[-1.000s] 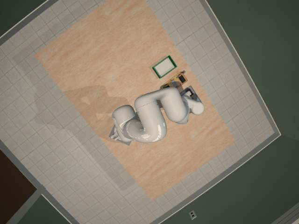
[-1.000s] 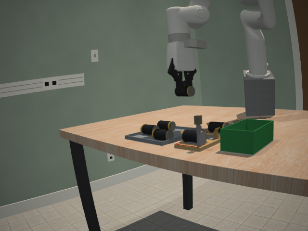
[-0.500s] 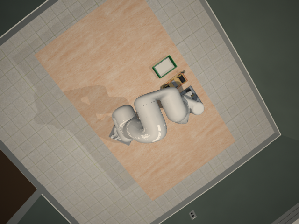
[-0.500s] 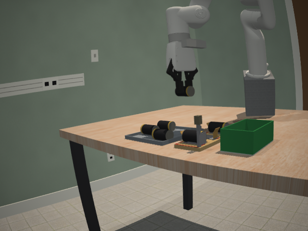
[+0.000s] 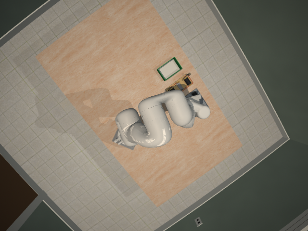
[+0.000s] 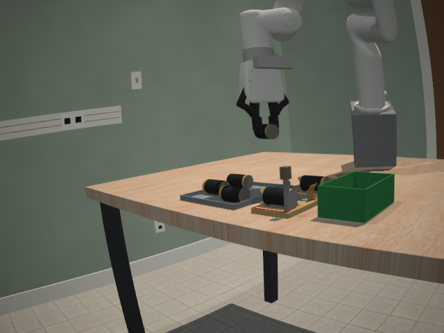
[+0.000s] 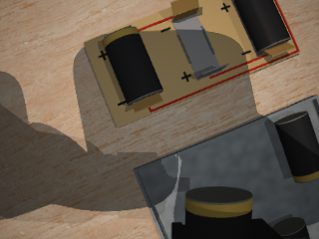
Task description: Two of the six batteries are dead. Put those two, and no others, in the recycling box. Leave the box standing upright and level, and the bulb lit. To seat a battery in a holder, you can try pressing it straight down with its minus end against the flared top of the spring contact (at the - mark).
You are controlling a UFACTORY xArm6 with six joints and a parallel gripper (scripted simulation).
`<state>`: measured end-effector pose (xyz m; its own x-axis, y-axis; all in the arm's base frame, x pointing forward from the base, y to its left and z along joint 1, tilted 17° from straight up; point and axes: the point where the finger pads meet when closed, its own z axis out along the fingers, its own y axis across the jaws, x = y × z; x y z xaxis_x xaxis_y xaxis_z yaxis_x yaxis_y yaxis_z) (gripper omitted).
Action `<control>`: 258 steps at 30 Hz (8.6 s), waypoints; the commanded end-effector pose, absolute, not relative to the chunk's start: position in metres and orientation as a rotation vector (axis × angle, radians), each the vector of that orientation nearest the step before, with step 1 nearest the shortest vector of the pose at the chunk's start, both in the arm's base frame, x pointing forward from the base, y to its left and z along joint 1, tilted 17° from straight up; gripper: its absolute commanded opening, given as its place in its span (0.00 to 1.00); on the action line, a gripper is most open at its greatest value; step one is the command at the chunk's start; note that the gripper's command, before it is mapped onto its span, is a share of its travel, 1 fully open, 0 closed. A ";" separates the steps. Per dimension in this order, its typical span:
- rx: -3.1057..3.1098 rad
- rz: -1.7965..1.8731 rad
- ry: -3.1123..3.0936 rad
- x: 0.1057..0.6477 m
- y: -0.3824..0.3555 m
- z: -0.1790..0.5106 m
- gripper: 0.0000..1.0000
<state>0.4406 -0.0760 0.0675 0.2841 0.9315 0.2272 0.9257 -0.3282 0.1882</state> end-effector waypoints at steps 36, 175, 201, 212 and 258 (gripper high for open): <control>3.239 0.425 0.220 0.442 -0.076 0.069 0.28; 2.498 0.138 -2.334 0.489 0.055 0.101 0.28; 2.498 0.138 -2.334 0.507 0.066 0.035 0.28; 2.498 0.138 -2.334 0.507 0.066 0.035 0.28; 2.498 0.138 -2.334 0.515 0.071 0.004 0.28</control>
<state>0.5129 0.0695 0.0076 0.0832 -0.9880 -0.1301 -0.9663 -0.0481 -0.2529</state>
